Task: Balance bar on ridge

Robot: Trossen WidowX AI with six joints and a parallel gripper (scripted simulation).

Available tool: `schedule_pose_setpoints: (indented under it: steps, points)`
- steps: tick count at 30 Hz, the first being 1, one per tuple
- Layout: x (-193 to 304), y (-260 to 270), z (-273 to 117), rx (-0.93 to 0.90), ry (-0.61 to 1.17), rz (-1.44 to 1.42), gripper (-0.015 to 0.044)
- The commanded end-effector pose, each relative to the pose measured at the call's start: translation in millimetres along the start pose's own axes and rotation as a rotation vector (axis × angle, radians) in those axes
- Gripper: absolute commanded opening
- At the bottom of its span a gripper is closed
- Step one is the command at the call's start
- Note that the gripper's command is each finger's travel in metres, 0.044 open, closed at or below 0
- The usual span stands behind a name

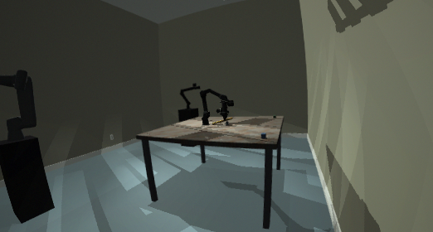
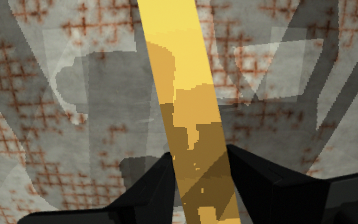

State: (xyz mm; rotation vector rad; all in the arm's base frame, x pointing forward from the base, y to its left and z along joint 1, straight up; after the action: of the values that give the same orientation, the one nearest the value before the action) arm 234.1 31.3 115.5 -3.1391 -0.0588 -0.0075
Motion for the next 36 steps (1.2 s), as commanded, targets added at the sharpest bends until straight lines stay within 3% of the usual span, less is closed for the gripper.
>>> schedule_pose_setpoints:
  steps: [1, 36]
  points:
    - [4, 0, -12, 0.002, 0.016, -0.001, 0.0000]
    - [10, -1, -90, 0.002, 0.017, -0.007, 0.0000]
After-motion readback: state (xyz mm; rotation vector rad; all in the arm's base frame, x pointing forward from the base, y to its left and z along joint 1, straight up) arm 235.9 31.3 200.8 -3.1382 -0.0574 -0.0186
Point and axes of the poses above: the point midway between the two fingers, 35 mm back from their tips, its own z axis out along the fingers, its own y axis across the jaws, x = y × z, the point moved 3 cm from there along -z, back along the fingers, and after that the axes turned 5 degrees about z, right-handed, at the moved point
